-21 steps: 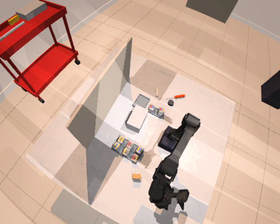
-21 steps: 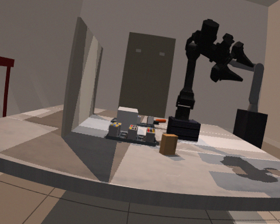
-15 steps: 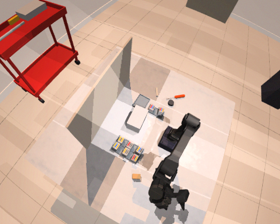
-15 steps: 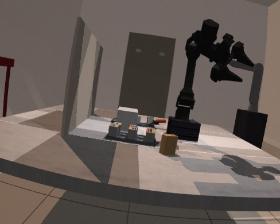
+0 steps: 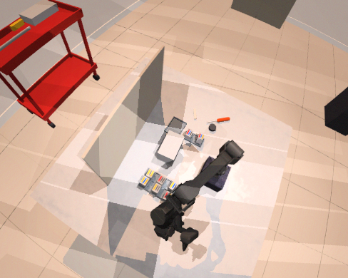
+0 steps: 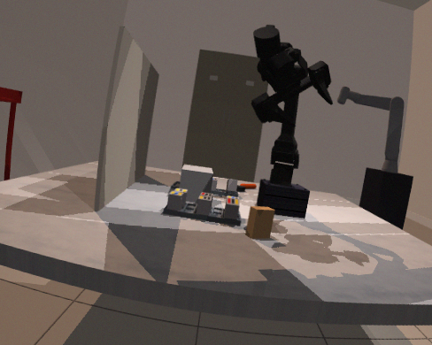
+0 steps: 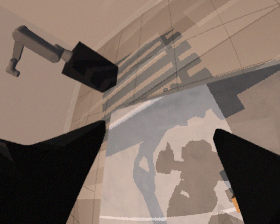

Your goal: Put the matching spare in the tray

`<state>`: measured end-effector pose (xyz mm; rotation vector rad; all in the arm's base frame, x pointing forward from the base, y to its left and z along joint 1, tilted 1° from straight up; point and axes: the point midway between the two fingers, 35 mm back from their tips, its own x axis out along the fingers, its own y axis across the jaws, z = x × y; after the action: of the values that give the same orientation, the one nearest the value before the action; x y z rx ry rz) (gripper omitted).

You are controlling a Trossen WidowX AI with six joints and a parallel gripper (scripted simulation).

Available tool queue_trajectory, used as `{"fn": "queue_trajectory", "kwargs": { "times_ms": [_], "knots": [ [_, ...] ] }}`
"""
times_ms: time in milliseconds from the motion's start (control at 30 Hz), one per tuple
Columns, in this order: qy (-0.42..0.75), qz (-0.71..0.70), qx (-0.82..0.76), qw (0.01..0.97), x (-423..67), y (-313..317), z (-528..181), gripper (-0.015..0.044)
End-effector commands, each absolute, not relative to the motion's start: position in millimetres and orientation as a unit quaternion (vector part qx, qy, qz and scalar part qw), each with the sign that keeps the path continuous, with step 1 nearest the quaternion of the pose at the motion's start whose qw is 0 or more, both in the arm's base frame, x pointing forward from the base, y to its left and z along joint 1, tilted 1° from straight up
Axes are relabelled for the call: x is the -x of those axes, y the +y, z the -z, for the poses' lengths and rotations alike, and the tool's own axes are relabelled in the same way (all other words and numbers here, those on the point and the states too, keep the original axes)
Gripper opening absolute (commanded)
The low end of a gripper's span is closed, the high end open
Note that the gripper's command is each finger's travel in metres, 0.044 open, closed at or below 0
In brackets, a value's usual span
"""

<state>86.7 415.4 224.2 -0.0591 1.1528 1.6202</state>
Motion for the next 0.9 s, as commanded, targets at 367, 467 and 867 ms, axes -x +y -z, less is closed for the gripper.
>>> {"fn": "queue_trajectory", "kwargs": {
  "times_ms": [367,467,867],
  "knots": [
    [0.542,-0.396,-0.001,0.742,-306.6,281.4,-186.1,0.044],
    [0.558,-0.342,0.001,0.756,-330.3,246.5,-178.8,0.044],
    [0.658,-0.078,0.011,0.748,-379.9,41.2,-153.0,0.044]
  ]
}}
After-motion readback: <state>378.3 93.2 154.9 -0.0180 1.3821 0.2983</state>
